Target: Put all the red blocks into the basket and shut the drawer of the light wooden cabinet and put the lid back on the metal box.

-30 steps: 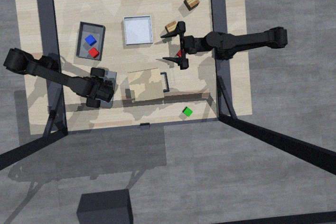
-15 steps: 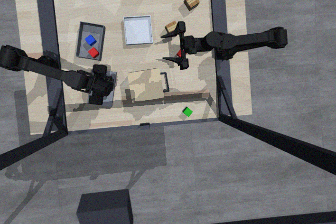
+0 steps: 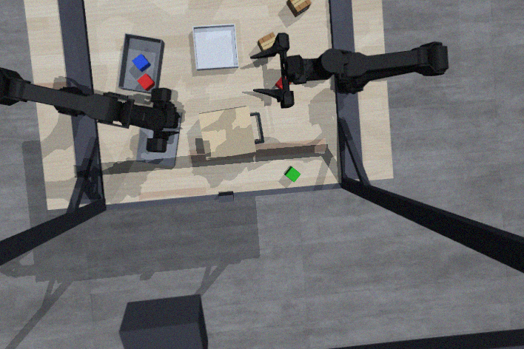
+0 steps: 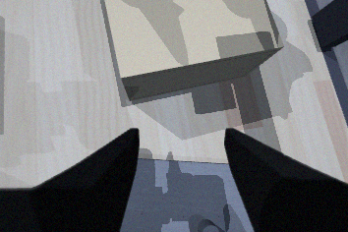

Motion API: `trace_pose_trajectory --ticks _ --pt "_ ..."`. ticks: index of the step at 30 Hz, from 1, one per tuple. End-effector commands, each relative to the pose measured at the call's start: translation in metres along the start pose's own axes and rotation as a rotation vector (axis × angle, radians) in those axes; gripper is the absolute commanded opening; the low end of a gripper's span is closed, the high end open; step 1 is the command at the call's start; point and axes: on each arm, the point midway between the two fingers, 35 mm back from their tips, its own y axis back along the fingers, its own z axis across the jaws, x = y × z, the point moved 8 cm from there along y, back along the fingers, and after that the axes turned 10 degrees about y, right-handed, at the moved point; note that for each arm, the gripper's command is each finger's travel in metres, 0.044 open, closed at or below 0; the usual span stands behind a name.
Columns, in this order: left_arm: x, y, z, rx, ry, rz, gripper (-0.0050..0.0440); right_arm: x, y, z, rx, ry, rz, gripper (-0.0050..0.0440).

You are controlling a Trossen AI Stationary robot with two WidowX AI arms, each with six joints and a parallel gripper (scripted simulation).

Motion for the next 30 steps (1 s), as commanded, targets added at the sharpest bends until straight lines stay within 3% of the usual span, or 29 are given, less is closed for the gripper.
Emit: trace_pose_trajectory --ticks 1,5,6,7,14,30 --pt "-0.004 0.005 -0.008 0.025 -0.009 -0.006 0.0225 -0.011 0.002 -0.002 0.003 0.003 -0.040 0.0400" --pt "-0.005 0.005 -0.007 0.016 -0.008 -0.010 0.0225 -0.010 0.002 -0.002 0.001 0.003 -0.038 0.0400" --pt "-0.006 0.004 0.000 -0.007 -0.019 -0.008 0.0225 0.000 -0.001 -0.001 -0.010 0.009 -0.012 0.0400" --pt "-0.006 0.004 0.004 -0.017 -0.037 0.001 0.0225 -0.008 0.003 -0.002 -0.006 0.008 -0.038 0.0400" --pt "-0.003 0.003 0.031 -0.070 -0.164 0.074 0.0225 -0.003 0.000 -0.001 -0.004 0.006 -0.017 0.0400" --pt "0.013 0.008 0.093 -0.116 -0.478 0.312 0.0225 -0.010 0.002 -0.002 0.000 0.006 -0.037 0.0400"
